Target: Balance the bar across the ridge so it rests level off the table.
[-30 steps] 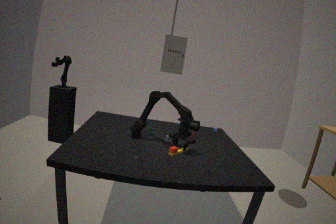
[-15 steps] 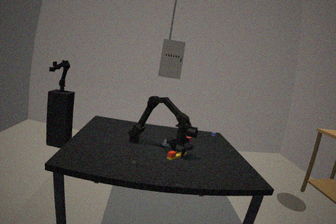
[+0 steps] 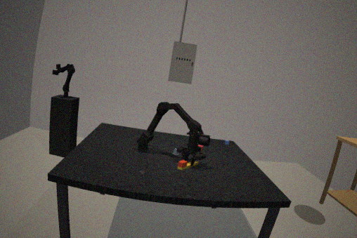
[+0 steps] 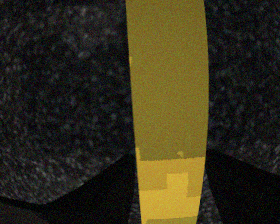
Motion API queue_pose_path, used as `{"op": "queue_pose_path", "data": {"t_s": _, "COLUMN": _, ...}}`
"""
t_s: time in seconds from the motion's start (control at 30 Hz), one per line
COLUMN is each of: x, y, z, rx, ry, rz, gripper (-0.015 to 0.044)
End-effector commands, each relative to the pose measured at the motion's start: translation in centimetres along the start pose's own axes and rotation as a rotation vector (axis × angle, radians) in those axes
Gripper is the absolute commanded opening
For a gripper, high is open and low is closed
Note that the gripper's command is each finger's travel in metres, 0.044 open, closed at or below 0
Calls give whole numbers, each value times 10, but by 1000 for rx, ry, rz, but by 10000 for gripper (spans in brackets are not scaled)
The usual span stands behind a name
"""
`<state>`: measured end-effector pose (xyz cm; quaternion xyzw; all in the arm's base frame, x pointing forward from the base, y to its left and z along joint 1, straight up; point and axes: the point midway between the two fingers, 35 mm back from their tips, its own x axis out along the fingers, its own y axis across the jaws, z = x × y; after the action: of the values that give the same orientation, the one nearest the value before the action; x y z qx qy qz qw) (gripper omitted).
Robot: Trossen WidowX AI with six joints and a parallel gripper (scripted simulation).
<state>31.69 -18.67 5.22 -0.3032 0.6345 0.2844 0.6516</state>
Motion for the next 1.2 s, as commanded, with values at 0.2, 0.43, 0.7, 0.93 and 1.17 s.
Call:
{"op": "queue_pose_path", "data": {"t_s": 0.2, "x": 0, "y": 0, "z": 0, "rx": 0, "ry": 0, "rz": 0, "gripper": 58}}
{"op": "queue_pose_path", "data": {"t_s": 0.43, "x": -17, "y": -2, "z": 0, "rx": 1, "ry": 1, "rz": 0, "gripper": 0}}
{"op": "queue_pose_path", "data": {"t_s": 0.7, "x": -37, "y": -4, "z": 1, "rx": 1, "ry": 2, "rz": 1, "gripper": 0}}
{"op": "queue_pose_path", "data": {"t_s": 0.93, "x": -56, "y": -4, "z": 1, "rx": 2, "ry": 3, "rz": 1, "gripper": 0}}
{"op": "queue_pose_path", "data": {"t_s": 1.17, "x": -74, "y": -2, "z": 0, "rx": 3, "ry": 4, "rz": 1, "gripper": 0}}
